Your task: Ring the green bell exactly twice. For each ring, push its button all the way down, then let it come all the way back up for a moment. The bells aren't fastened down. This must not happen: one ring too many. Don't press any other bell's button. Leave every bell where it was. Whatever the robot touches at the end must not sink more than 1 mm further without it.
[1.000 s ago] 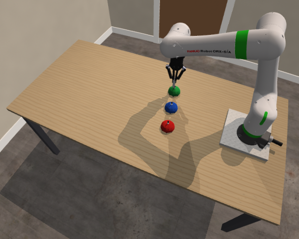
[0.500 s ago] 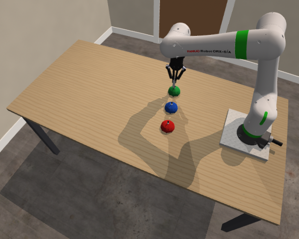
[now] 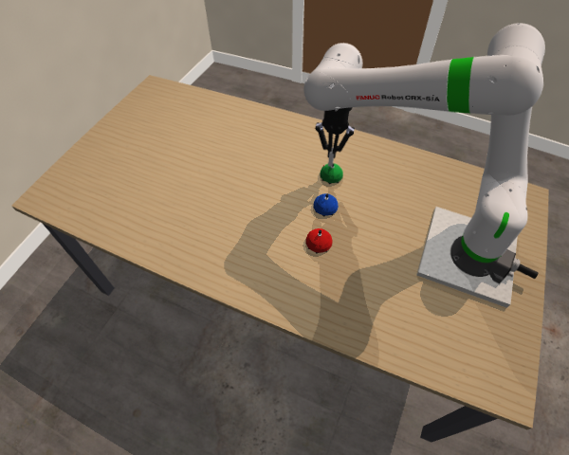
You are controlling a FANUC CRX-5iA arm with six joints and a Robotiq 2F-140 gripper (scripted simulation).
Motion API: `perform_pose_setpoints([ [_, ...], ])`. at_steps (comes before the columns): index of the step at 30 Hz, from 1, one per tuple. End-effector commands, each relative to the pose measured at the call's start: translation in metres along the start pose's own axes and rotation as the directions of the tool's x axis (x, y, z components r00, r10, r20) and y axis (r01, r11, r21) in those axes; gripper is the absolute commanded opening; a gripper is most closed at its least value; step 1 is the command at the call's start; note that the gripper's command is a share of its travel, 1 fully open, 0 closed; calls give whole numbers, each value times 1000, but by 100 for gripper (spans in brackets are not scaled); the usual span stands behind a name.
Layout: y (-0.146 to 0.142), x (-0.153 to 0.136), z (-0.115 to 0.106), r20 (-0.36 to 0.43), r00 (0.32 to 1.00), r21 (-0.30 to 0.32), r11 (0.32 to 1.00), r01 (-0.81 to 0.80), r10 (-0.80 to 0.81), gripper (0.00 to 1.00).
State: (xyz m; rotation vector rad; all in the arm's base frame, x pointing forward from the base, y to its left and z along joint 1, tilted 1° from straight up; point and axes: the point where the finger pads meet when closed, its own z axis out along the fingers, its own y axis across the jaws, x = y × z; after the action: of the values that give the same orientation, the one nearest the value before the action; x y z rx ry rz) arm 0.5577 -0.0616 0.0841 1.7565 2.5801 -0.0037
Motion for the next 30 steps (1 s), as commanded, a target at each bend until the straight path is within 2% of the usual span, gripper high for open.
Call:
perform_pose_setpoints([
  [1, 0, 0, 0, 0, 1000, 0, 1000, 0, 0, 0],
  [30, 0, 0, -6, 0, 1000, 0, 1000, 0, 0, 0],
])
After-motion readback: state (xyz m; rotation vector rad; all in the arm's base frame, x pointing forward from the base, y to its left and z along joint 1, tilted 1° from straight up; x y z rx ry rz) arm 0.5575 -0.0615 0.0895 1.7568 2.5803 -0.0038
